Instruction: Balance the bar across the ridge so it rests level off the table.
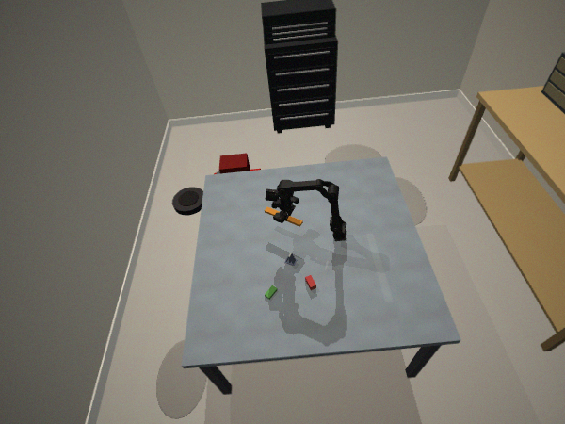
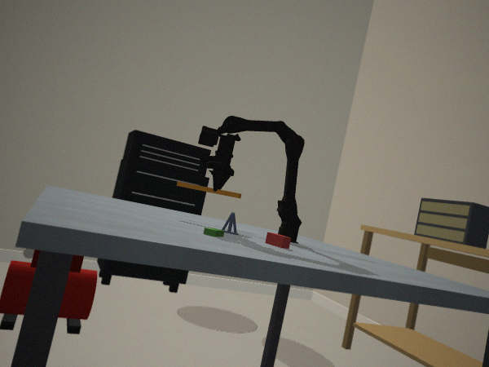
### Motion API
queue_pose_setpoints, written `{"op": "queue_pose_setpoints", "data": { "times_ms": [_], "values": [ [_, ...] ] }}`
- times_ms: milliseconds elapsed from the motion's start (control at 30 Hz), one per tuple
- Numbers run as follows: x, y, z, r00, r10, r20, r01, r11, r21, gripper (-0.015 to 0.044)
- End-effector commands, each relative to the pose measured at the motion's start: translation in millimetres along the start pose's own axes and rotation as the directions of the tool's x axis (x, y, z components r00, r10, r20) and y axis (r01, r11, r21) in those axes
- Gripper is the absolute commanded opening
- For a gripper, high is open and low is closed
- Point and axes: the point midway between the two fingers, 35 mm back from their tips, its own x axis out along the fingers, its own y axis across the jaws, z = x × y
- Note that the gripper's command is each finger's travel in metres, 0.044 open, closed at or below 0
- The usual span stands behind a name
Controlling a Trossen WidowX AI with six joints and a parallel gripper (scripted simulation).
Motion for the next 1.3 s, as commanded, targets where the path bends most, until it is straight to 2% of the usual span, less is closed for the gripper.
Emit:
{"op": "queue_pose_setpoints", "data": {
  "times_ms": [0,1267],
  "values": [
    [-1,18,-6,1.0,0.006,-0.001,-0.006,1.0,-0.005,0.0],
    [-4,137,-92,1.0,0.019,-0.011,-0.019,0.998,-0.067,0.0]
  ]
}}
